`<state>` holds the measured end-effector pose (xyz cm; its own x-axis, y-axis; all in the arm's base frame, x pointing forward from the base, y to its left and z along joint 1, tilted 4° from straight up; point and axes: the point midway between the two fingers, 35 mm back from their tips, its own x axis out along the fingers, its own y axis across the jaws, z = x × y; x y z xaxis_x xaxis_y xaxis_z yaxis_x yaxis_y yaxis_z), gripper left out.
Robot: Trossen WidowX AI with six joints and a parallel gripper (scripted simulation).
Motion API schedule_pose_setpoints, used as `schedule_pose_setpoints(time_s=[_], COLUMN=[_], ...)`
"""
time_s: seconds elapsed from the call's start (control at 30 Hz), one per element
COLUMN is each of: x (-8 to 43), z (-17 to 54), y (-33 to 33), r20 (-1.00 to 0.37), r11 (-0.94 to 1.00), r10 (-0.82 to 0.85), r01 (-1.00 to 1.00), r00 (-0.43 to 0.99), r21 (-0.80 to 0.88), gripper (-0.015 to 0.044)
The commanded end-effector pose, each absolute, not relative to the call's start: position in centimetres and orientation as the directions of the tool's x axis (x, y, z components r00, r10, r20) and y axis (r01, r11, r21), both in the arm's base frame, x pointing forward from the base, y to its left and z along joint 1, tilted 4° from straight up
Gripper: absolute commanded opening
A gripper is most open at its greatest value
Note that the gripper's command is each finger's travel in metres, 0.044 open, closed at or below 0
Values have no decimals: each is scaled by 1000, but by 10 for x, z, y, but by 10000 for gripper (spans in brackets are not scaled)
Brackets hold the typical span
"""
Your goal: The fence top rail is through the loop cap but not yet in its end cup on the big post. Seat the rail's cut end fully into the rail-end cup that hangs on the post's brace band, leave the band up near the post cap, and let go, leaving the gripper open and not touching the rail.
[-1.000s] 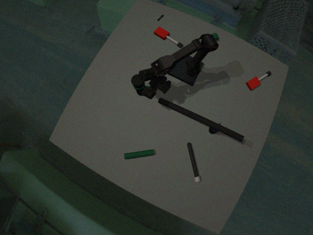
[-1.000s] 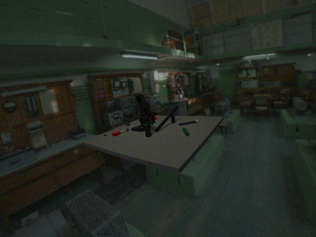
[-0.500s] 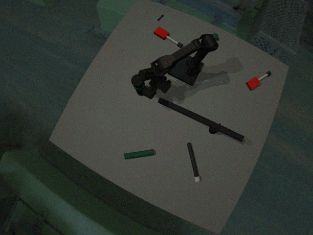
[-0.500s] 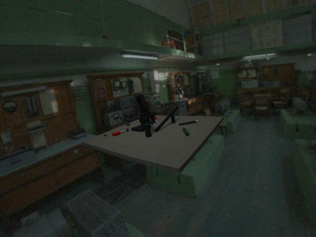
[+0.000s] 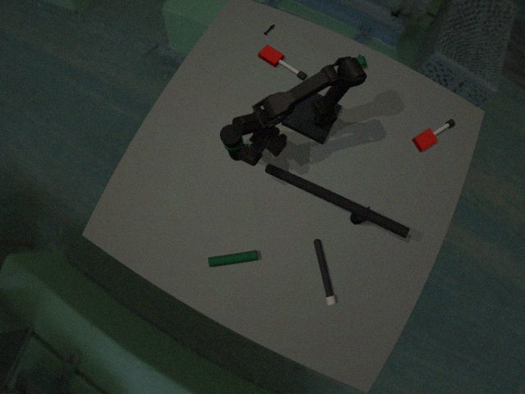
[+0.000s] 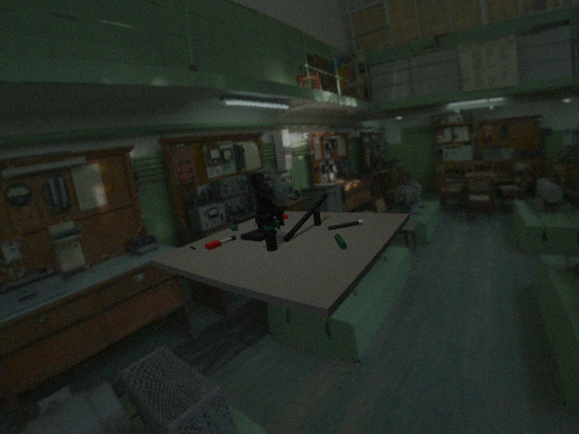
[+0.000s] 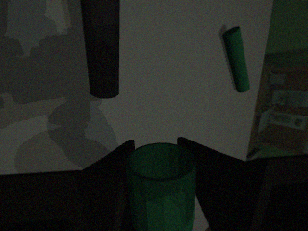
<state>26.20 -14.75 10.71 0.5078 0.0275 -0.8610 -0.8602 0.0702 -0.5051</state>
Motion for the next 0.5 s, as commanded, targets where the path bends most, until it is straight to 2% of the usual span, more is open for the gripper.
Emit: schedule_pose_setpoints(time_s=[0.0, 0.37, 0.4, 0.47], x=[262, 265, 265, 265], z=[107, 124, 128, 136], y=[-148, -133, -129, -122], r20=[-861, -862, -862, -862], r11=[71, 75, 76, 78], r10=[27, 25, 24, 23], r01=[-860, -861, -861, -861], r00=[508, 506, 506, 506], r21=[-505, -503, -503, -503], gripper=[131, 420, 440, 440])
